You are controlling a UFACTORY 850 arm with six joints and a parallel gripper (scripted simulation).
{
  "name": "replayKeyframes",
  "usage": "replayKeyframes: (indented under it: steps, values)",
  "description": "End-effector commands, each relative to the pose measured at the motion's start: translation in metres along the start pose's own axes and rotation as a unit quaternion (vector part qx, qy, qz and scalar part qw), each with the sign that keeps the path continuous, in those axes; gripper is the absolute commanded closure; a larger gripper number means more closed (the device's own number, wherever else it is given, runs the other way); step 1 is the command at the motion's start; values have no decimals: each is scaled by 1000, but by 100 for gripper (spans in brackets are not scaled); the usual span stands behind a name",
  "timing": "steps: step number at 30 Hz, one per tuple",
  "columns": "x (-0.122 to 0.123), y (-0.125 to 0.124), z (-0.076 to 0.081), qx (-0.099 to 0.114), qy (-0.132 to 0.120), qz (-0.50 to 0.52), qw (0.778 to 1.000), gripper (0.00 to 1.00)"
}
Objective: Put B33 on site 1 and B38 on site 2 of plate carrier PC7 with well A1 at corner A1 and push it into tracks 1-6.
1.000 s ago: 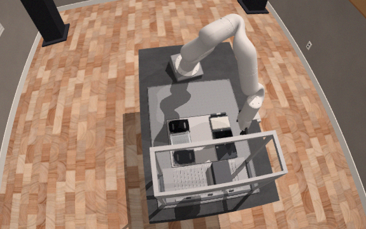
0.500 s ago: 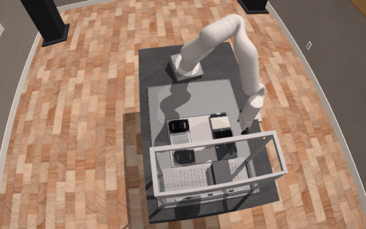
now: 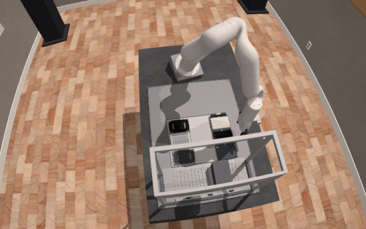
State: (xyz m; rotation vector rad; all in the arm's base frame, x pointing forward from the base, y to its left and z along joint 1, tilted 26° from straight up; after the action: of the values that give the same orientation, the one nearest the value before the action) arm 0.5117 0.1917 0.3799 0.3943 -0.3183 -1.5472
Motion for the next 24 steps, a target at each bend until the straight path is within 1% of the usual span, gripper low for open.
replayKeyframes:
  steps: [1, 12, 14, 24]
  values:
    - [0, 1, -5, 1, 0, 0, 1000, 0]
    - [0, 1, -23, 1, 0, 0, 1000, 0]
    - [0, 1, -23, 1, 0, 0, 1000, 0]
    - [0, 1, -40, 1, 0, 0, 1000, 0]
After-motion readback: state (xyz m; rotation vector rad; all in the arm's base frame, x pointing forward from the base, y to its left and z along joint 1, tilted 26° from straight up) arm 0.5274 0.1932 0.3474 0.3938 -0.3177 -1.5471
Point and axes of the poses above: the point where the finger pads meet when closed, its own z axis back along the fingers, its own y axis across the jaws, x = y × z, the point moved 7 cm from there along z, back along the fingers, and after that the axes turned 5 degrees about z, right-handed, at the moved point
